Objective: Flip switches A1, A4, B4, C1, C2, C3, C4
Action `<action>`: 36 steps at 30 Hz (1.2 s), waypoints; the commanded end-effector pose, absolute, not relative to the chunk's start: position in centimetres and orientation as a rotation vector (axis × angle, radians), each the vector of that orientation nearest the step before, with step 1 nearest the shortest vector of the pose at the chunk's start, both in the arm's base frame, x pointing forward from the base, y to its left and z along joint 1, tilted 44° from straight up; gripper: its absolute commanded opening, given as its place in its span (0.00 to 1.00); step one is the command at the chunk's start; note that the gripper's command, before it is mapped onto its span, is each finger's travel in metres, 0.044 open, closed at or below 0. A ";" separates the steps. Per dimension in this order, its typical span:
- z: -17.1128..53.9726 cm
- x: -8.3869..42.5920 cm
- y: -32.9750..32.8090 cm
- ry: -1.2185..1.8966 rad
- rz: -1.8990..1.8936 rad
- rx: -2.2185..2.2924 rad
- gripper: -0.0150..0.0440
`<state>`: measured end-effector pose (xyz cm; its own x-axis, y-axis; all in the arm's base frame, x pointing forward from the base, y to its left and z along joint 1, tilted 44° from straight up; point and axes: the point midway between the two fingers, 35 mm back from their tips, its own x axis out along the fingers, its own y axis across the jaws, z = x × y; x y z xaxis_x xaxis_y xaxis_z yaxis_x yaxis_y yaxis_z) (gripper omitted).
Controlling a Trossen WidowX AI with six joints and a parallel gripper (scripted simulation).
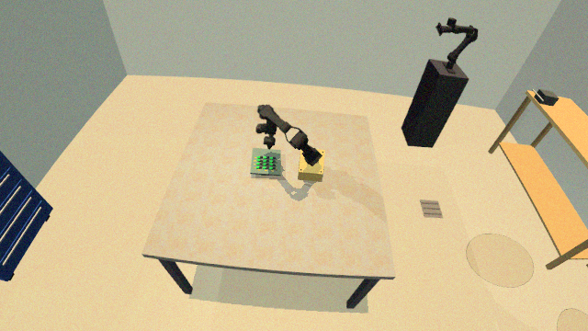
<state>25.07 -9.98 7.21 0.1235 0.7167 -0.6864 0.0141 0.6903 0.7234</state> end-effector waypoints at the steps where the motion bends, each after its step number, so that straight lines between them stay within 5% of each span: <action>1: 7.1 25.2 -9.8 1.367 0.571 0.667 0.89; 15: 4.2 30.2 -0.7 1.342 0.579 0.584 0.26; 36: 1.0 30.7 2.4 1.316 0.571 0.591 0.25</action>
<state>31.00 1.84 1.54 0.1737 0.6775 -0.7147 -0.0591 0.7316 0.6792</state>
